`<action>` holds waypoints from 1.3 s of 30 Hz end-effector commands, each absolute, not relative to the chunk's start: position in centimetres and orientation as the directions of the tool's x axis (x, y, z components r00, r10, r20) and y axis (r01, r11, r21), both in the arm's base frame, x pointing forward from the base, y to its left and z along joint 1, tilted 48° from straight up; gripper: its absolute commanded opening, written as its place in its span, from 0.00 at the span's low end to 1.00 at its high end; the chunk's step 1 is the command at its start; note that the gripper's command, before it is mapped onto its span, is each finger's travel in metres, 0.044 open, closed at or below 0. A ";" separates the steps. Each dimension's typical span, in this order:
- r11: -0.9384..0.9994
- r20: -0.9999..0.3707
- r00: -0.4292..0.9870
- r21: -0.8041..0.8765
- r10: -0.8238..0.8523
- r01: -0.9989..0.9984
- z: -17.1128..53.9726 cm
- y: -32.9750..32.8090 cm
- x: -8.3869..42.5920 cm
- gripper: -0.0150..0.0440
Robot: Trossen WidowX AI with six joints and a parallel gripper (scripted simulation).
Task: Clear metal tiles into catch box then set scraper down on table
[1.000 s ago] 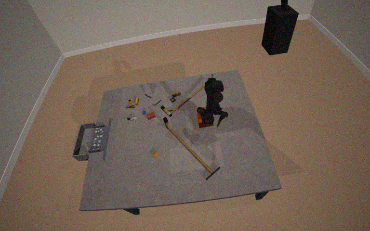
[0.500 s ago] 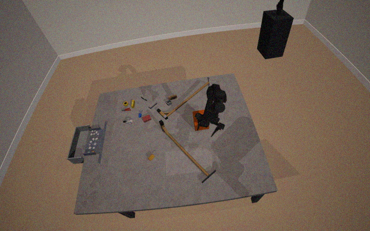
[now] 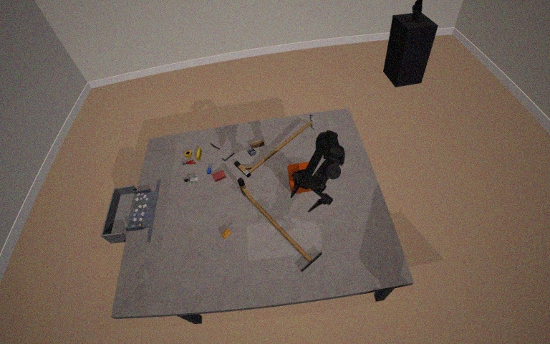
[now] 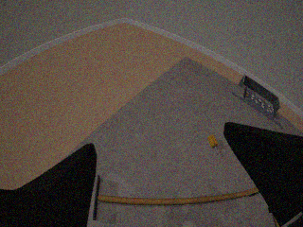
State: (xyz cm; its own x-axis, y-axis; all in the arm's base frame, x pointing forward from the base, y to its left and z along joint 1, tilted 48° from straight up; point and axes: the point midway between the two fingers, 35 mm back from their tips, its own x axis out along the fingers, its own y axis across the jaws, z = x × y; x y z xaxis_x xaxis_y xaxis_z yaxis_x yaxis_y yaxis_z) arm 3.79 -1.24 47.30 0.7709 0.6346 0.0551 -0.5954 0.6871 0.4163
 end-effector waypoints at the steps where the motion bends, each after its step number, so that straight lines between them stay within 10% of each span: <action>1: 0.709 0.048 0.805 0.446 0.591 -0.547 47.8 -0.8 4.5 1.00; 39: 0.667 0.052 0.998 0.742 0.031 -0.059 52.0 -0.5 13.1 1.00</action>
